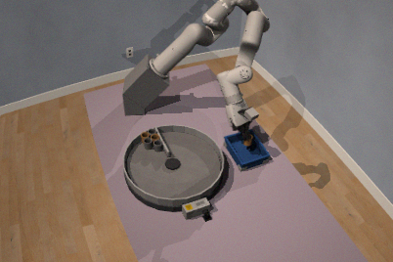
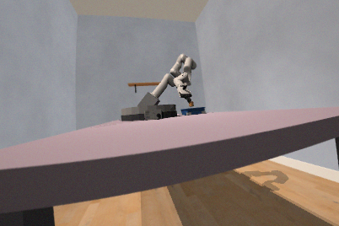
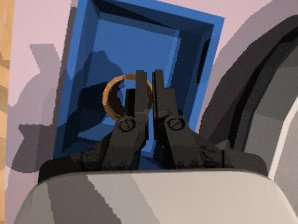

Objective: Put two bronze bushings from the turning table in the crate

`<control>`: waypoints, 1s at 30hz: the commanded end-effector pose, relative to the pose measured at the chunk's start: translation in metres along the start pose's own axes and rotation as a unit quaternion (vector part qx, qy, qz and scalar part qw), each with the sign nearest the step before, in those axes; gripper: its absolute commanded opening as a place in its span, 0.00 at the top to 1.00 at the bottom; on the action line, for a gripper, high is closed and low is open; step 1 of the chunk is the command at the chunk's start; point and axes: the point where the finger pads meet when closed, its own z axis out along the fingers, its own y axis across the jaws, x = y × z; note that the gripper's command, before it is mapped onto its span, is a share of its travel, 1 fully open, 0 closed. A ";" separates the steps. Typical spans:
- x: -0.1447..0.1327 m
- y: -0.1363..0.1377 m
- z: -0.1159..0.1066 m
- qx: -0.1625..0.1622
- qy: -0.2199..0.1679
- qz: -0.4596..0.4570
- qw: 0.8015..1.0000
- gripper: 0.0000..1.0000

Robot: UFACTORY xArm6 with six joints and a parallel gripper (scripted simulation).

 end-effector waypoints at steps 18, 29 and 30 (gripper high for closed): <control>-0.004 -0.001 0.010 0.001 0.004 -0.001 1.000 1.00; -0.010 -0.001 0.018 0.001 0.004 -0.001 1.000 1.00; -0.012 -0.001 0.019 0.001 0.004 -0.001 1.000 1.00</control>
